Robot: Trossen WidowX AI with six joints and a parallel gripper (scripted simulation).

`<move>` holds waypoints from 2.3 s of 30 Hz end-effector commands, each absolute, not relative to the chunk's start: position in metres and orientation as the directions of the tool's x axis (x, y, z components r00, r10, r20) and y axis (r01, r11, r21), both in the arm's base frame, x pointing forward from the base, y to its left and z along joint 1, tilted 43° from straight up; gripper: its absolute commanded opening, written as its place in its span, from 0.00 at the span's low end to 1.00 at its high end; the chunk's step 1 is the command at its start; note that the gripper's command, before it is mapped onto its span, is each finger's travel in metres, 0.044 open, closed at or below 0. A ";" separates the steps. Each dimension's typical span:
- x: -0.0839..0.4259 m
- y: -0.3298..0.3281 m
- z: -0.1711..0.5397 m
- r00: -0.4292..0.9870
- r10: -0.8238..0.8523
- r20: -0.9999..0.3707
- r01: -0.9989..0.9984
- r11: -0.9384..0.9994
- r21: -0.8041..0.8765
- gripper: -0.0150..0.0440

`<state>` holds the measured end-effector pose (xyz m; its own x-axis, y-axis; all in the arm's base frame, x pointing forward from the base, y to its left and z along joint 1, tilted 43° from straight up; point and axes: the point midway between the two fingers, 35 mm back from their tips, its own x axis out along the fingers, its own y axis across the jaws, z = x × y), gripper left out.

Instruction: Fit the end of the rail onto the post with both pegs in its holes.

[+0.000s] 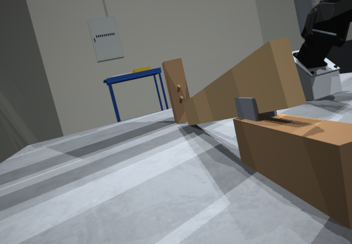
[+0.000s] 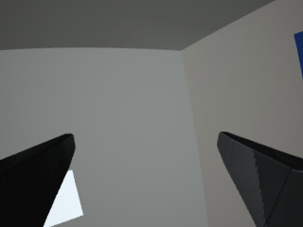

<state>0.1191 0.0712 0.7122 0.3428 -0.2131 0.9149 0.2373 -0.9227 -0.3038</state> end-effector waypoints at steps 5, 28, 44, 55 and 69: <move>0.052 -0.046 0.710 0.282 -0.455 0.845 0.358 -0.767 -0.533 1.00; 0.133 -0.311 0.538 0.645 -0.733 0.214 0.374 0.059 -0.926 1.00; 0.275 -0.318 0.375 0.857 -0.439 -0.268 -0.009 0.508 -0.862 1.00; 0.360 -0.243 0.239 0.803 -0.015 -0.596 -0.471 0.597 -0.650 1.00; 0.370 -0.066 0.077 0.267 0.557 -0.787 -0.954 0.266 -0.136 1.00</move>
